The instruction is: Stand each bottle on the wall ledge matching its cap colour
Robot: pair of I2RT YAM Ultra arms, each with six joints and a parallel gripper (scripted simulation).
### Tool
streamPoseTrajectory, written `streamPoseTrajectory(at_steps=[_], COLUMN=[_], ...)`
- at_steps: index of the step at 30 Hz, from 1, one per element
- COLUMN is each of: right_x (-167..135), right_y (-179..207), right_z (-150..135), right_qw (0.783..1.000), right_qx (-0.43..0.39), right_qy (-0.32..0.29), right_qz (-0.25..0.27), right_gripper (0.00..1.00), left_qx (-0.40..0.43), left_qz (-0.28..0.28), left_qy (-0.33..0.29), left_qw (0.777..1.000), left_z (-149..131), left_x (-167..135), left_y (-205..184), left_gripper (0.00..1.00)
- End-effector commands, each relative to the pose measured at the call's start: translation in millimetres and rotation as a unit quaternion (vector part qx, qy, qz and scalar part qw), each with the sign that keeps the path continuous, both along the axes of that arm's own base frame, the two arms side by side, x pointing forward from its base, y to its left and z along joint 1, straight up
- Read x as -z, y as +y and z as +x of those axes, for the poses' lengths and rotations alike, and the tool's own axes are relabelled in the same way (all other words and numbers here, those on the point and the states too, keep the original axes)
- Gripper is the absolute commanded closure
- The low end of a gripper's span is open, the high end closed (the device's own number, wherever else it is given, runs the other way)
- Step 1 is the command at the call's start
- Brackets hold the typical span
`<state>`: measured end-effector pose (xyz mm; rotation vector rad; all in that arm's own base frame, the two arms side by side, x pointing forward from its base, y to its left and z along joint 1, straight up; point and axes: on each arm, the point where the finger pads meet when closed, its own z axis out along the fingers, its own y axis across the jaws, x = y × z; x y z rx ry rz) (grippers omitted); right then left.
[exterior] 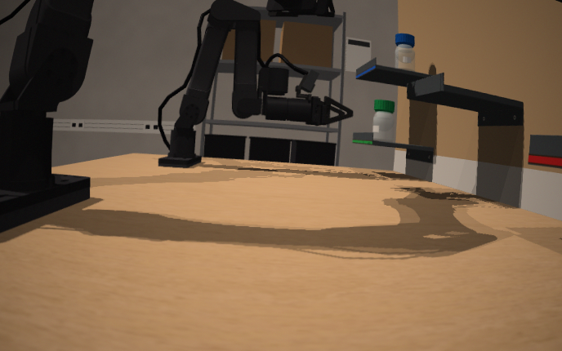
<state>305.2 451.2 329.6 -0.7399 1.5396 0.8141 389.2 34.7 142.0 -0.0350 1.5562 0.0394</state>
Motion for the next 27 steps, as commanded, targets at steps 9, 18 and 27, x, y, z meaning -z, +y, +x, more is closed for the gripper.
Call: streamPoseTrajectory(at_steps=[9, 18, 27], right_x=[-16, -16, -16], right_y=[4, 4, 4], right_z=[-1, -1, -1], right_qw=[1.000, 1.000, 1.000], right_qx=[0.000, 0.000, 0.000], right_qy=[-0.013, -0.013, -0.013], right_qz=[0.013, 0.013, 0.013], right_gripper=[0.12, 0.12, 0.12], left_qx=[-0.003, -0.014, -0.020], left_qz=[0.000, -0.003, 0.006], left_qy=[0.077, 0.167, 0.154], left_qw=[0.997, 0.986, 0.988], left_z=[-9, -29, -50], left_x=[15, 5, -61], left_y=[2, 6, 7], left_gripper=[0.00, 0.00, 0.00])
